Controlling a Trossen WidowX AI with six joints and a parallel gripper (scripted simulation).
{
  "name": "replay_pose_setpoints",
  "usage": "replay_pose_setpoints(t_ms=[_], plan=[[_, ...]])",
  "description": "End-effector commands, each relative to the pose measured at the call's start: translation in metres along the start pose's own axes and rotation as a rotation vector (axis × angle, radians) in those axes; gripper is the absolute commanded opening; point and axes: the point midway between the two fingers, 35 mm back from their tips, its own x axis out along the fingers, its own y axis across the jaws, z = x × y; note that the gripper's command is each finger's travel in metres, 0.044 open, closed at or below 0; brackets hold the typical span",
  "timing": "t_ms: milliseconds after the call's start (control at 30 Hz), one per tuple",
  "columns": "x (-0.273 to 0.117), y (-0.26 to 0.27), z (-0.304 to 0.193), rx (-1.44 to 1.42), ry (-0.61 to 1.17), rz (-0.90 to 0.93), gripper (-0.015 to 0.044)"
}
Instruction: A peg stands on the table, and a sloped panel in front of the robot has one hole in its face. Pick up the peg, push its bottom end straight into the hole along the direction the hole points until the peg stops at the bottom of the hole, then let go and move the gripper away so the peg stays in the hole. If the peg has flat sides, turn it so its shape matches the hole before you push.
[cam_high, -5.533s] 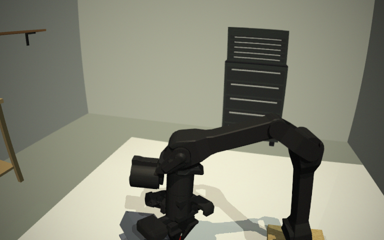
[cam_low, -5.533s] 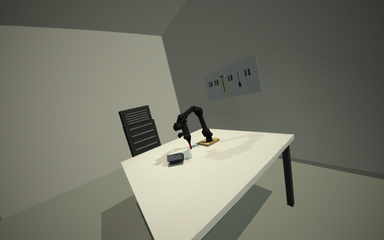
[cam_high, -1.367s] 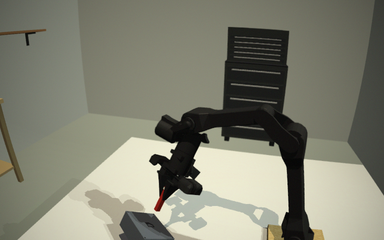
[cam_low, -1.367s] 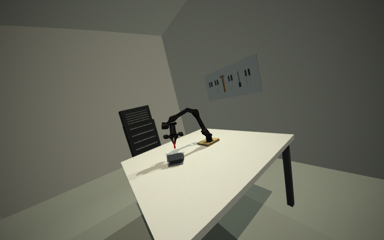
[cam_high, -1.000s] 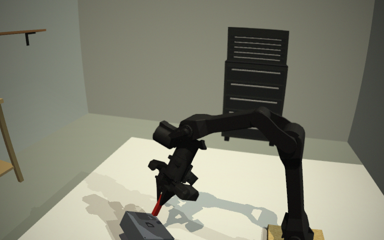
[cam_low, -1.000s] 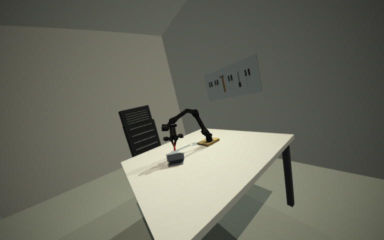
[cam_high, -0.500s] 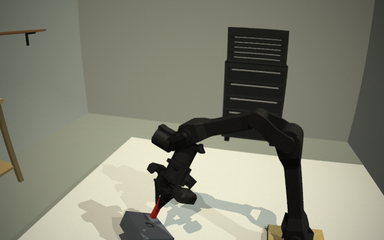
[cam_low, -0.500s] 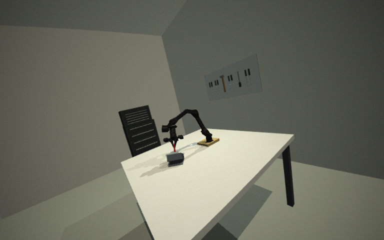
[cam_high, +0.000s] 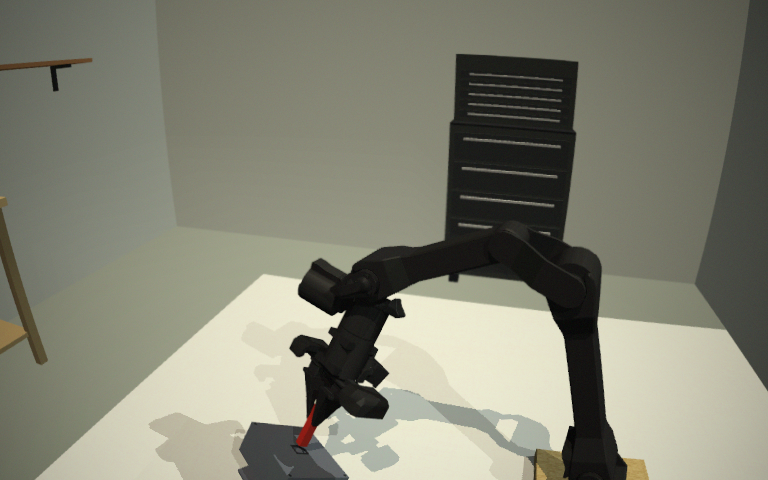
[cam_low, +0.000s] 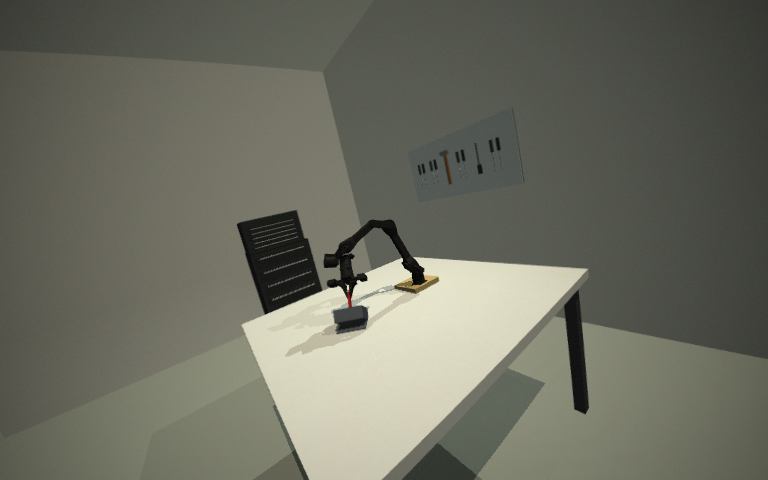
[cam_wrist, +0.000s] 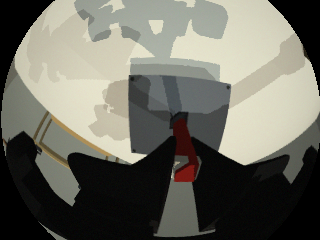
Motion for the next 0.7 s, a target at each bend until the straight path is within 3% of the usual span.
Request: replay_pose_setpoints(t_ms=[0,667], plan=[[-0.0002,0.0002,0.0,0.001,0.0,0.001,0.0],[0.0003,-0.0005,0.0007,-0.001,0.001,0.003,0.0]])
